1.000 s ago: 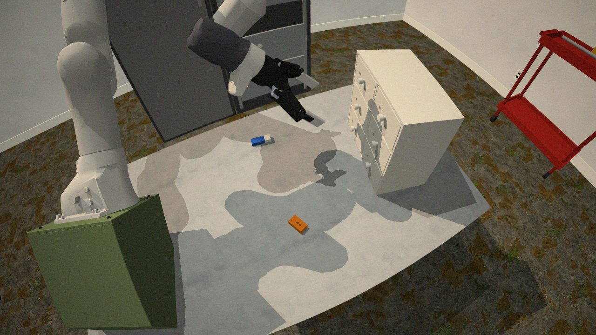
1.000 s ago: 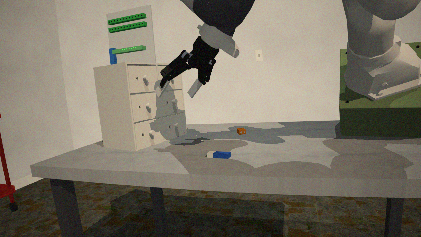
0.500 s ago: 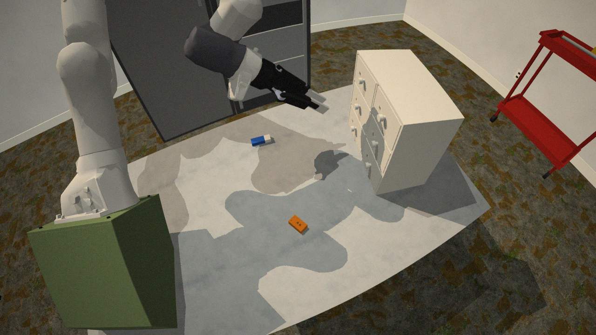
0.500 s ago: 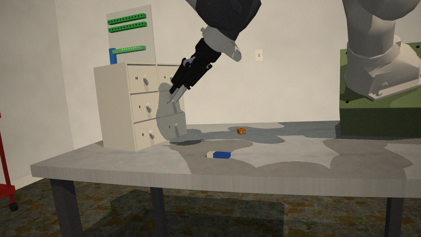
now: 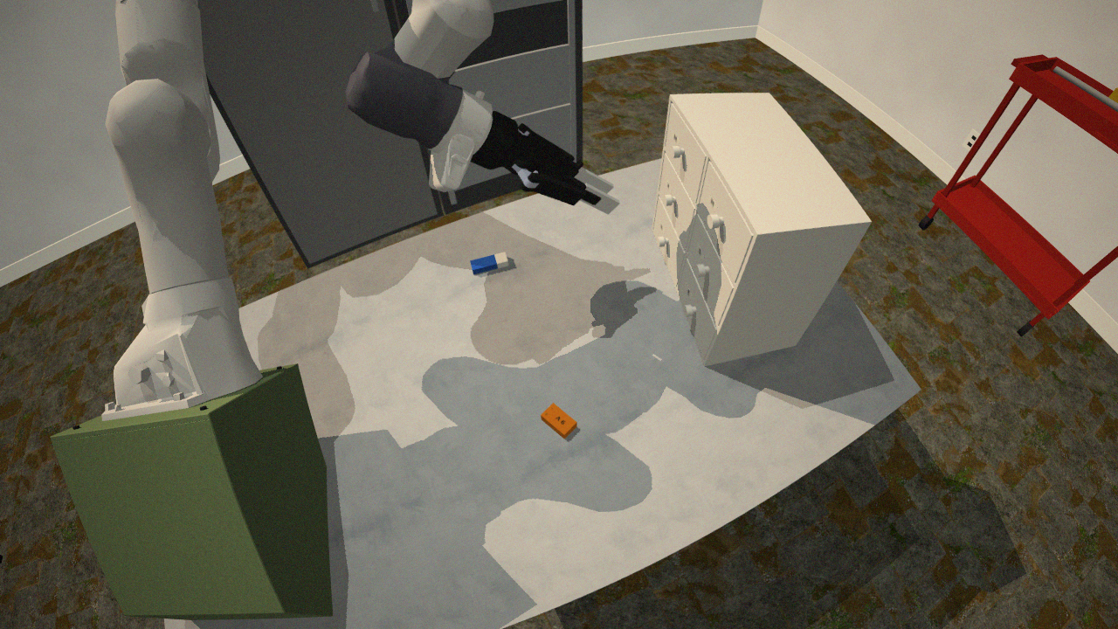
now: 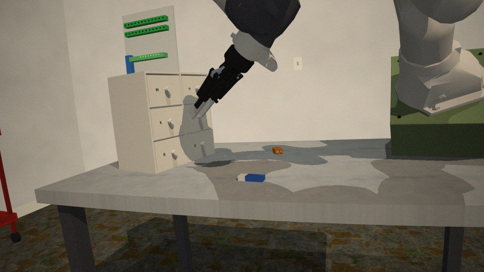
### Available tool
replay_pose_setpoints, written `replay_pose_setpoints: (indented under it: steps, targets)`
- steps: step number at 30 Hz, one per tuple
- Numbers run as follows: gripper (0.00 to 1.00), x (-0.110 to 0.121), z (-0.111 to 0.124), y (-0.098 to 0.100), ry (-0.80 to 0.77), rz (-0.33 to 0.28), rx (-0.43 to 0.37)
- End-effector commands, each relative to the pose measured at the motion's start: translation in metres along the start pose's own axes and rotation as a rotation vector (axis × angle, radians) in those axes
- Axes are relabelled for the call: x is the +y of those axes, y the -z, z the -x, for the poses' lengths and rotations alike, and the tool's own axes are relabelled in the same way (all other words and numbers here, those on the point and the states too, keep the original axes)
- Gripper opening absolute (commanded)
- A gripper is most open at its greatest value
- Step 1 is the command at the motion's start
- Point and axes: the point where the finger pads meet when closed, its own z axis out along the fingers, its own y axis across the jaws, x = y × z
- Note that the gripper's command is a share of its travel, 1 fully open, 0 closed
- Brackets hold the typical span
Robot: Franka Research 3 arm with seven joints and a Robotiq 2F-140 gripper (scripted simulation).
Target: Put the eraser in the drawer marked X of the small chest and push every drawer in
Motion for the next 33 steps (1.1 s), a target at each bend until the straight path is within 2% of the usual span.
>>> replay_pose_setpoints:
  steps: [1,7,21,33]
  targets:
    - [0.20,0.001,0.002,-0.005,0.018,0.003,-0.003]
    - [0.20,0.001,0.006,-0.014,0.018,0.003,-0.003]
    - [0.20,0.002,0.023,-0.055,0.018,0.003,-0.003]
    - [0.20,0.002,0.026,-0.061,0.018,0.003,-0.003]
